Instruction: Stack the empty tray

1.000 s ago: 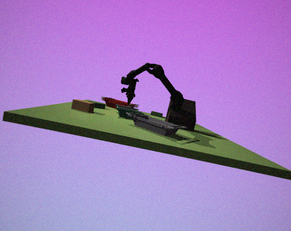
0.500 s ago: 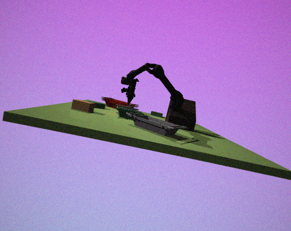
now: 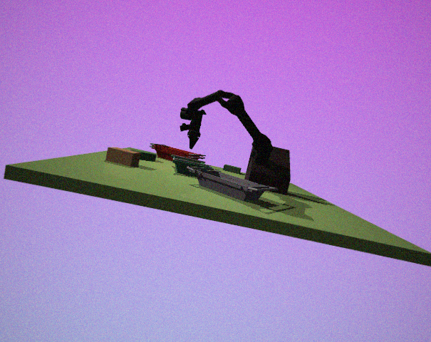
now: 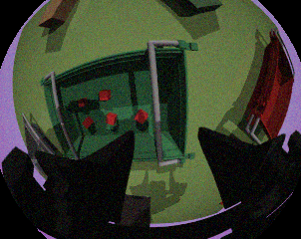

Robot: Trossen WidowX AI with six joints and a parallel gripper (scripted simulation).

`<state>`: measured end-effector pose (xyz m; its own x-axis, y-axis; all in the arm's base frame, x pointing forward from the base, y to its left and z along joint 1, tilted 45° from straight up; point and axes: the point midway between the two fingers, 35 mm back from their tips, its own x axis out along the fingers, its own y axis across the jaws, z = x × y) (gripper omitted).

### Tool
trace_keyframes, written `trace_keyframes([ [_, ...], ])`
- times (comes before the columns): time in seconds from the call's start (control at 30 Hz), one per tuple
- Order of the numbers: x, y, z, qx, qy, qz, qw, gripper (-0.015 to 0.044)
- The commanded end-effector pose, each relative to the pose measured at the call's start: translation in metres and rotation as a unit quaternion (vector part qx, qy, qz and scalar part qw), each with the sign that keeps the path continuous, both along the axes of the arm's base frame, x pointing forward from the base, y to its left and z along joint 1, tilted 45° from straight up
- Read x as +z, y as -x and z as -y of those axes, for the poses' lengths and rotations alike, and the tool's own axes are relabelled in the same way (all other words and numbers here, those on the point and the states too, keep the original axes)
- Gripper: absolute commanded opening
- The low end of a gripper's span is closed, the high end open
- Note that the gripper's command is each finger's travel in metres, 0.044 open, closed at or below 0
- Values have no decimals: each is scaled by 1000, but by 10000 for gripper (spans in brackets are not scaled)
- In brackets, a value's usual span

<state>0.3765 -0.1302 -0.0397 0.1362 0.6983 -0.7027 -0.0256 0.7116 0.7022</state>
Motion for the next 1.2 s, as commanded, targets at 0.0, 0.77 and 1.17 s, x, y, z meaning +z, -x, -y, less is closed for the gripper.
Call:
trace_keyframes([
  [0.0,40,7,46,-27,7,-1,1000,394],
  [0.77,189,25,-164,367,138,311,866,440],
  [1.17,235,155,-293,593,147,560,560,440],
])
